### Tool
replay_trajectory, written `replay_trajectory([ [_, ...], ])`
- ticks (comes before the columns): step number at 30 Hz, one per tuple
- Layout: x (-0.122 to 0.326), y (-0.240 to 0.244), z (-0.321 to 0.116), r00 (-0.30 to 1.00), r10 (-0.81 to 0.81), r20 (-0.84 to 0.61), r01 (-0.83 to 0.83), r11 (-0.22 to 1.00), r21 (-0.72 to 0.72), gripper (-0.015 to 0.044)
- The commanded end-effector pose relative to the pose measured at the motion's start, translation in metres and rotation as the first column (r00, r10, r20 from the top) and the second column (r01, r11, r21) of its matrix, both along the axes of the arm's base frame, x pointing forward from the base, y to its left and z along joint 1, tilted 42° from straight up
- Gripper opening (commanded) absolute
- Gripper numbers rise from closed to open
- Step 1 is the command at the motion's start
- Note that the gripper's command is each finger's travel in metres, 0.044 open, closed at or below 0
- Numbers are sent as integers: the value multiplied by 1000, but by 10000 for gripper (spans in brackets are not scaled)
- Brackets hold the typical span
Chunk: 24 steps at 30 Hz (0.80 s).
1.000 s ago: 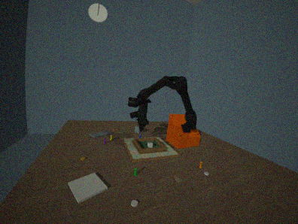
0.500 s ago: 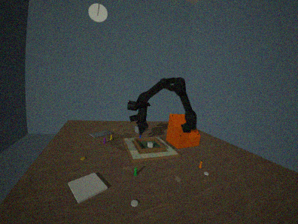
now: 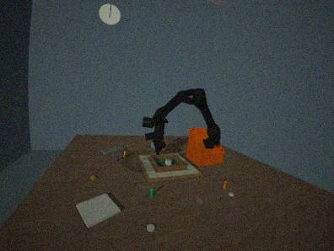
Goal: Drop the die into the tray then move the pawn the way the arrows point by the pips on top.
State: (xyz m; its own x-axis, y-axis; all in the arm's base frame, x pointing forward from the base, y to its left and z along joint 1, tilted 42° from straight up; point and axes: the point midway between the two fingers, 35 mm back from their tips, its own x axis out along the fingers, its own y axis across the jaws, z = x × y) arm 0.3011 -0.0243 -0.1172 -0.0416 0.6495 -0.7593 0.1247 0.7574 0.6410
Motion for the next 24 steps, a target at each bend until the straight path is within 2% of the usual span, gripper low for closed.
replay_trajectory([
  [1, -2, 4, -4, 1000, -3, -8, 3, 1000, 7, 200],
  [6, -2, 4, -4, 1000, -3, -8, 3, 1000, 7, 69],
  [16, -2, 4, -4, 1000, -3, -8, 3, 1000, 7, 0],
  [24, 6, -31, 31, 1000, -4, -7, 4, 1000, 0, 0],
])
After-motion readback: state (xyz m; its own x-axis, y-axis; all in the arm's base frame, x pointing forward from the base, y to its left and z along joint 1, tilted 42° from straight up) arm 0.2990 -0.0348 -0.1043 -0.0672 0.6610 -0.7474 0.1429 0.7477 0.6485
